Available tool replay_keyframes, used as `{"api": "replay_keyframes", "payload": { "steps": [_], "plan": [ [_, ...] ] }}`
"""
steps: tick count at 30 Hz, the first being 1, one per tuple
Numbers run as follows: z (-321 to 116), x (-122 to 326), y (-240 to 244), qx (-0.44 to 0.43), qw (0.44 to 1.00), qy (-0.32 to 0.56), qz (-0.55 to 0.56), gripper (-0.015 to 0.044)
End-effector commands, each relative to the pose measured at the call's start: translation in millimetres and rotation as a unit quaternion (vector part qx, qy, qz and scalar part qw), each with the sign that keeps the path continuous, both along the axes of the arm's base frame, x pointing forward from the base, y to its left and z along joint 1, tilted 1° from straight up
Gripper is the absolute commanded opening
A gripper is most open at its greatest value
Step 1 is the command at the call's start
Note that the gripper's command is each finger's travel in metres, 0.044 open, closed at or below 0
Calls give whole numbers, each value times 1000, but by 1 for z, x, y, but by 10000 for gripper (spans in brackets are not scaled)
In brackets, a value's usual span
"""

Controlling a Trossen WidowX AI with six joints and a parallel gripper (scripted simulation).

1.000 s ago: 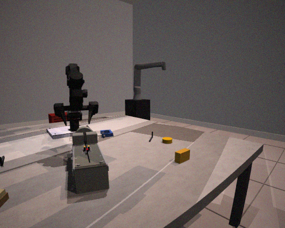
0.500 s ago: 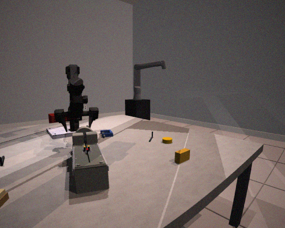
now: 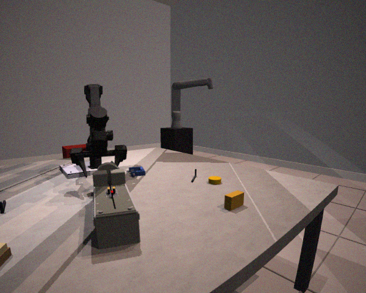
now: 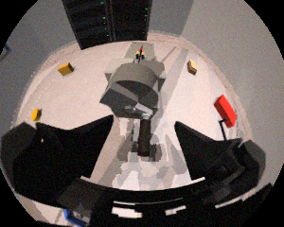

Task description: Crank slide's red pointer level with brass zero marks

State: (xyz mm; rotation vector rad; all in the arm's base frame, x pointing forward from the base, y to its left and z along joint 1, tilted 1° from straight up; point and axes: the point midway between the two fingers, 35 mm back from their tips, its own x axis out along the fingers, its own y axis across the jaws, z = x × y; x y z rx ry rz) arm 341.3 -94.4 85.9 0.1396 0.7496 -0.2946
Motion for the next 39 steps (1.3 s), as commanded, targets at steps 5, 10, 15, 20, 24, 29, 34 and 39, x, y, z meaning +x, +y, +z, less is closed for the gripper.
{"api": "replay_keyframes", "payload": {
  "steps": [5,10,15,20,24,29,34,39],
  "plan": [
    [-18,-2,0,-1,1000,9,-1,440],
    [-26,-3,0,-1,1000,9,-1,440],
    [-32,-4,1,-1,1000,9,-1,440],
    [-33,-4,1,-1,1000,9,-1,361],
    [-33,-4,1,-1,1000,9,-1,256],
    [-33,-4,1,-1,1000,9,-1,125],
    [-33,-4,1,-1,1000,9,-1,0],
    [-33,-4,1,-1,1000,9,-1,0]
  ]
}}
